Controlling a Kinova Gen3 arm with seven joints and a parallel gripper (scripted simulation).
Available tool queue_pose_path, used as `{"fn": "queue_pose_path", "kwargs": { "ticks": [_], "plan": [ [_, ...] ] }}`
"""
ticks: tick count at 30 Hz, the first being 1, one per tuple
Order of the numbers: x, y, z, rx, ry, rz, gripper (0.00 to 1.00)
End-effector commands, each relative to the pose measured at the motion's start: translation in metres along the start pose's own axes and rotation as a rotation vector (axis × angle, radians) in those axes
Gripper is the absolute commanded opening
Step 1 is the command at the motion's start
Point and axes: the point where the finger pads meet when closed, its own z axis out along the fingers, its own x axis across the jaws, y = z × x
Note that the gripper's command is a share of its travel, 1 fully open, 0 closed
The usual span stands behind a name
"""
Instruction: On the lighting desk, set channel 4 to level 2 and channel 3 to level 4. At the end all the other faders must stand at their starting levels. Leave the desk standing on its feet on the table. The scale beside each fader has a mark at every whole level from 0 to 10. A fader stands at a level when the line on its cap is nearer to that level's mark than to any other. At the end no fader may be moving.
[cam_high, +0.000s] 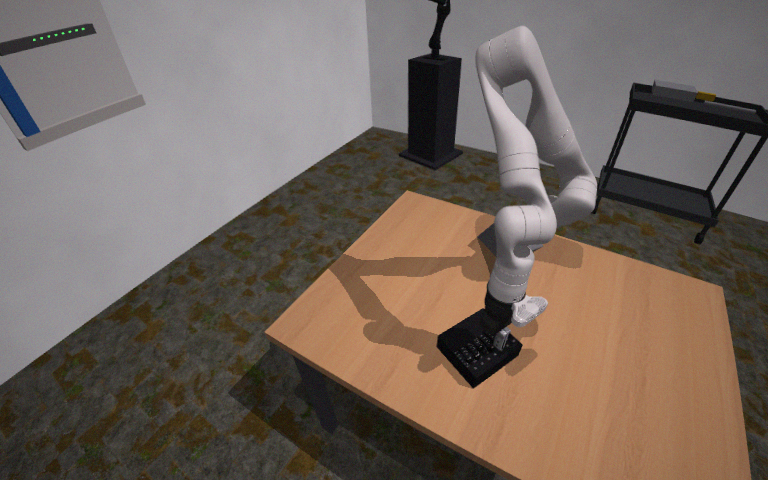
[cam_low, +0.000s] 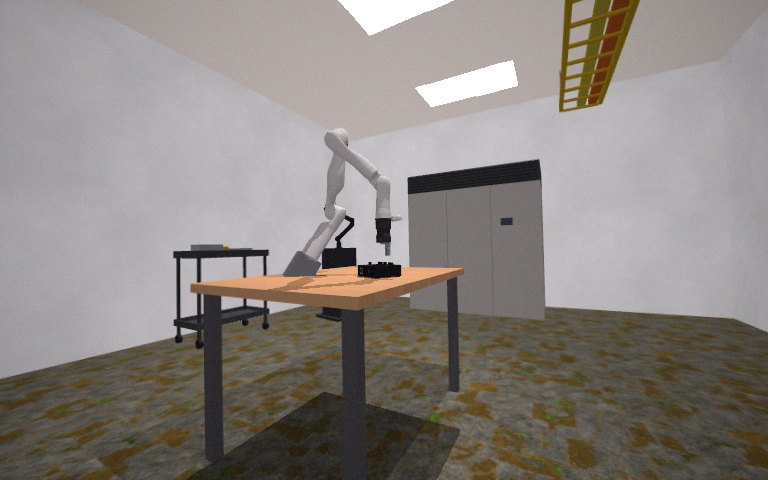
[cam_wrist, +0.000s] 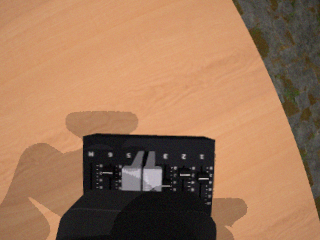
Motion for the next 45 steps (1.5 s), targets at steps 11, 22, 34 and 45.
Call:
{"fn": "queue_pose_path", "kwargs": {
  "ticks": [11, 22, 34, 45],
  "plan": [
    [-0.0016, -0.0038, -0.0003, 0.004, 0.0, 0.003, 0.0],
    [-0.0016, -0.0038, -0.0002, 0.004, 0.0, 0.003, 0.0],
    [-0.0015, -0.0039, 0.0015, 0.004, 0.0, 0.003, 0.0],
    [-0.0015, -0.0043, 0.0059, 0.005, 0.002, 0.002, 0.0]
  ]
}}
